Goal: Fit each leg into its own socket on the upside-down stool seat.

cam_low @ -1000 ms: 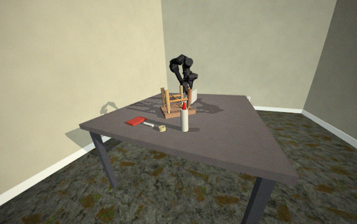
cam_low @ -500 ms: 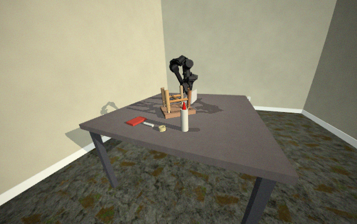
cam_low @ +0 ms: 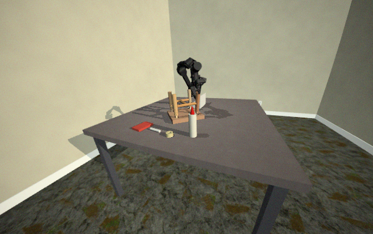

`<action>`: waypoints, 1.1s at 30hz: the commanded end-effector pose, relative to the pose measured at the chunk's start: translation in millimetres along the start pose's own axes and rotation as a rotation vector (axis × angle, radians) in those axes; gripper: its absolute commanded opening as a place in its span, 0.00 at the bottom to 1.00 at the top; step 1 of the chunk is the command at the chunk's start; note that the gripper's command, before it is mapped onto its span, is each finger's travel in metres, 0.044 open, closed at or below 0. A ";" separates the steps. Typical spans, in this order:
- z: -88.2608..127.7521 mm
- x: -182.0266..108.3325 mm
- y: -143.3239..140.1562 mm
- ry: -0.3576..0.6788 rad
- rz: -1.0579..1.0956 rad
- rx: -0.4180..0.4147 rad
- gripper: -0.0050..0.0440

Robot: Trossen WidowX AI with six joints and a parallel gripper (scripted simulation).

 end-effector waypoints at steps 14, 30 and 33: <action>3.0 -3.4 7.4 0.003 -0.004 0.002 1.00; 4.2 -4.6 11.8 0.003 -0.004 0.002 1.00; 4.5 -4.8 12.7 0.003 -0.004 0.002 1.00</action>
Point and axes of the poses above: the point midway between the two fingers, 35 mm back from their tips, its own z axis back along the fingers, its own y axis across the jaws, x = y × z, the point moved 1 cm from there along z, back along the fingers, and after that the axes turned 15 degrees about -z, right-handed, at the moved point
